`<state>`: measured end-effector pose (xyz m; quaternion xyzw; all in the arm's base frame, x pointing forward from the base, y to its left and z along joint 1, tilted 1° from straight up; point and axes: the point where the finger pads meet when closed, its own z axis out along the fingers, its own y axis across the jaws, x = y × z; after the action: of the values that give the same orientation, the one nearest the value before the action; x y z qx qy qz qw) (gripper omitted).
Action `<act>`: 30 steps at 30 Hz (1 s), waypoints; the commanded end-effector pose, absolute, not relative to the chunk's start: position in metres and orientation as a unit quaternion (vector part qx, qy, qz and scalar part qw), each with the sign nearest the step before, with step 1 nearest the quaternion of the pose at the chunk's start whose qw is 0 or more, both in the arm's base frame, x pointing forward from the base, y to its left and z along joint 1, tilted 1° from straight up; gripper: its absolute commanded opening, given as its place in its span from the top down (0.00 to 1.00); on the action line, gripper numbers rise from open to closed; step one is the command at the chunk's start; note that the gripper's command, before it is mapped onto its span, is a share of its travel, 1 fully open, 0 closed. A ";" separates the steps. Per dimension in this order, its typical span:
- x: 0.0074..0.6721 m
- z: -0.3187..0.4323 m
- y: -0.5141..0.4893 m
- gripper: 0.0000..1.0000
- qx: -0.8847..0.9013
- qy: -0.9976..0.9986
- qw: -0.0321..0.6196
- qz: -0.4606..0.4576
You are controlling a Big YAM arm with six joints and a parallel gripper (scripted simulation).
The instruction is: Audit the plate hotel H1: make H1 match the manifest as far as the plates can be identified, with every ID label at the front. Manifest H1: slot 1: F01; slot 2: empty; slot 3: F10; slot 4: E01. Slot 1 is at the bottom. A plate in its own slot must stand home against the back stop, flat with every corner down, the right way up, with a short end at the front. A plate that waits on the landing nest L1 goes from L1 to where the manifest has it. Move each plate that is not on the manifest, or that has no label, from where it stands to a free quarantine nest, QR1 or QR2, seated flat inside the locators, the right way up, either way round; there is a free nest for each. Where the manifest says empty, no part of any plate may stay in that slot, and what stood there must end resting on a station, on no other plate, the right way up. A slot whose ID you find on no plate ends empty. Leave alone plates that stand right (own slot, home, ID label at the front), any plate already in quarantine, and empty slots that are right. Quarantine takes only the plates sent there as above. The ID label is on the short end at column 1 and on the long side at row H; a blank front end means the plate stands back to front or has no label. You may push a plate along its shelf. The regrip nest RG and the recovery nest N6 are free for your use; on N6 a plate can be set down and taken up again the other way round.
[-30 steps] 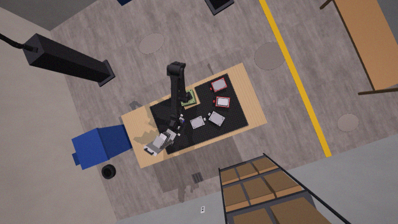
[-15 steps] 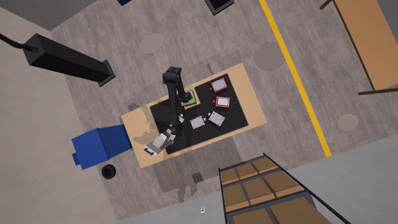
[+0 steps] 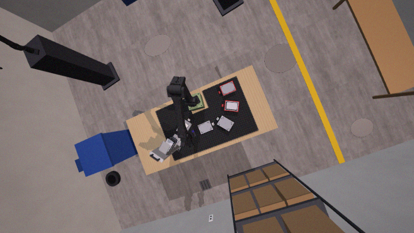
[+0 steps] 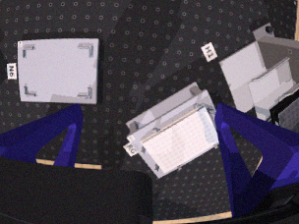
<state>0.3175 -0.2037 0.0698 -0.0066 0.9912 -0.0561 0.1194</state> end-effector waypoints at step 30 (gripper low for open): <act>0.341 0.058 -0.204 0.00 -0.268 0.963 0.009 0.005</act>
<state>0.3373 -0.2032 0.0647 -0.2501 0.9682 0.0086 0.0054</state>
